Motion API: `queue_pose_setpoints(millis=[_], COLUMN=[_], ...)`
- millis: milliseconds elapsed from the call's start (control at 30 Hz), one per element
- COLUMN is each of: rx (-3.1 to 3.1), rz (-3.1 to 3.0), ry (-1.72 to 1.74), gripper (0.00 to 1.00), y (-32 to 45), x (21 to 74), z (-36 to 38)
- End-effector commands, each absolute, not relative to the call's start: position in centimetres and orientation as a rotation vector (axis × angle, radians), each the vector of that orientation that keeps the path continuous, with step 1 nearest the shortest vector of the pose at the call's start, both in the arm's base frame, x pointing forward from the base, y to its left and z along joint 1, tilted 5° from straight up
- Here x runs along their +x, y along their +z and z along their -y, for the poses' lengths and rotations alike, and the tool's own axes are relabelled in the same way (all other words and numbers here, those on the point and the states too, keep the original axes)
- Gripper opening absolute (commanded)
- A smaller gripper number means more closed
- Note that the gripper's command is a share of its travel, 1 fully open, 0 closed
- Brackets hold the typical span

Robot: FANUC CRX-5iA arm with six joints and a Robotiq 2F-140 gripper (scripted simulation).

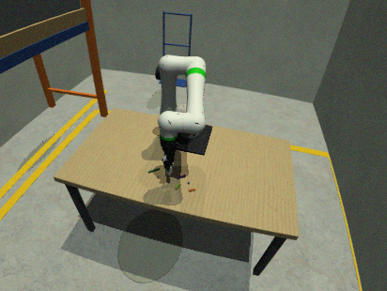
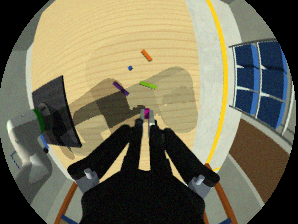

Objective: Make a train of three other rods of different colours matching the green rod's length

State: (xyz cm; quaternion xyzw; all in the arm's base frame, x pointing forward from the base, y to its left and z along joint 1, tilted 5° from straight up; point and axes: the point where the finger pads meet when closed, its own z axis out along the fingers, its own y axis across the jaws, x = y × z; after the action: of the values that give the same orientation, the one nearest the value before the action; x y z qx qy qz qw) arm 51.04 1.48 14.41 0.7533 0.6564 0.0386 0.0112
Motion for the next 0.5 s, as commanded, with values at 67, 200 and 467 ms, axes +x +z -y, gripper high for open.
queue_pose_setpoints(millis=[67, 200, 467], rx=[2.136, 2.050, 1.766], rz=[-2.260, -2.335, -2.546], ry=[0.116, 0.114, 0.108], gripper=[0.03, 0.03, 0.03], y=[14.3, 14.2, 14.0], x=[50.6, 50.4, 49.4], z=[2.4, 3.9, 8.4])
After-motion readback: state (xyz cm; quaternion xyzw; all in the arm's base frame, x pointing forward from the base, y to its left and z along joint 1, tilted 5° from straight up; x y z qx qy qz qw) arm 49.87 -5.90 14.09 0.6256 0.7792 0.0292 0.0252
